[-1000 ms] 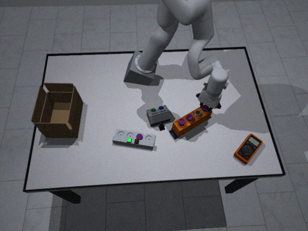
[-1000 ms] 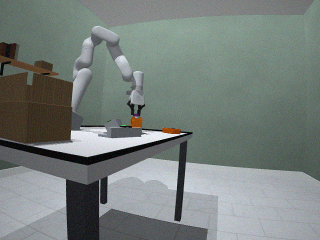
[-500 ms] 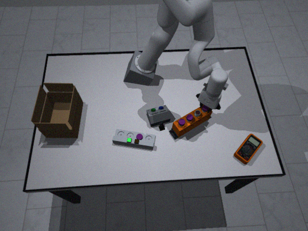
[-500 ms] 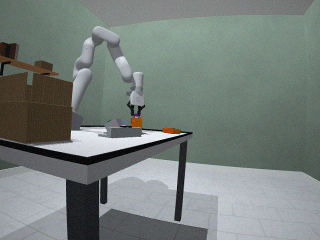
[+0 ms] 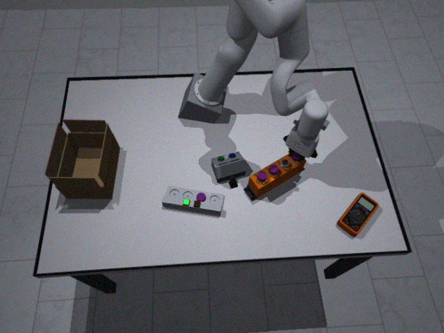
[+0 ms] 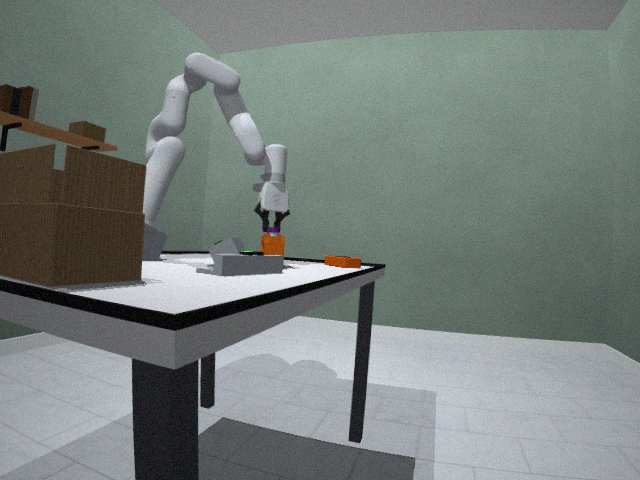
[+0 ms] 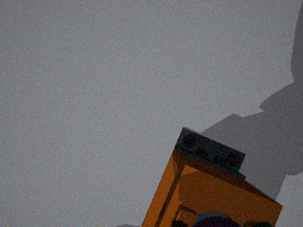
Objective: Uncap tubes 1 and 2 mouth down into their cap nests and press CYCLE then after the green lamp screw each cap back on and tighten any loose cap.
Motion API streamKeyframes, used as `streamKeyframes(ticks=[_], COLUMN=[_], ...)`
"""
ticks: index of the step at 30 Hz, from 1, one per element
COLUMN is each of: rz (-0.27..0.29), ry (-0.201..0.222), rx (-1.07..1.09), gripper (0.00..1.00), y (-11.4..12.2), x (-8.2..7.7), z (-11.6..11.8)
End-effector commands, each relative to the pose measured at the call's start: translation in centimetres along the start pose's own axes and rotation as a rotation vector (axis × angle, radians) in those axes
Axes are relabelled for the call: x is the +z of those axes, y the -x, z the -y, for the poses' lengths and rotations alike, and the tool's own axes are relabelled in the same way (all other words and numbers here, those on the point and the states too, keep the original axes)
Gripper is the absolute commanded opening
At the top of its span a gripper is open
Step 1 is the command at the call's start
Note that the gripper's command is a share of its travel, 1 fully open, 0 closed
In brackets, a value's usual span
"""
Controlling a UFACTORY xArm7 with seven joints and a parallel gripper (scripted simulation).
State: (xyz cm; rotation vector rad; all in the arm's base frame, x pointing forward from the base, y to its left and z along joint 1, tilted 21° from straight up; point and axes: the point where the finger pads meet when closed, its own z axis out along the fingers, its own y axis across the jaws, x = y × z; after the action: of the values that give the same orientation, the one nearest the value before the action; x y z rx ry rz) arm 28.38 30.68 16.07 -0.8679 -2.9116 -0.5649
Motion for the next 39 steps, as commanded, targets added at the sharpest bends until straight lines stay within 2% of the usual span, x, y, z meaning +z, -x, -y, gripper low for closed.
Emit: streamKeyframes(ticks=[1,26,35,36,39], rz=[0.001,-0.001,-0.001,-0.001,-0.001], ry=[0.004,0.004,0.004,0.004,0.004], rx=[0.0,0.767,0.785,0.785,0.785], gripper=[0.0,0.0,0.0,0.46,0.46], y=[0.04,0.04,0.04,0.04,0.04], x=[-0.11,0.0,0.01,0.01,0.01], z=[-0.16,-0.16,-0.16,-0.16,-0.16])
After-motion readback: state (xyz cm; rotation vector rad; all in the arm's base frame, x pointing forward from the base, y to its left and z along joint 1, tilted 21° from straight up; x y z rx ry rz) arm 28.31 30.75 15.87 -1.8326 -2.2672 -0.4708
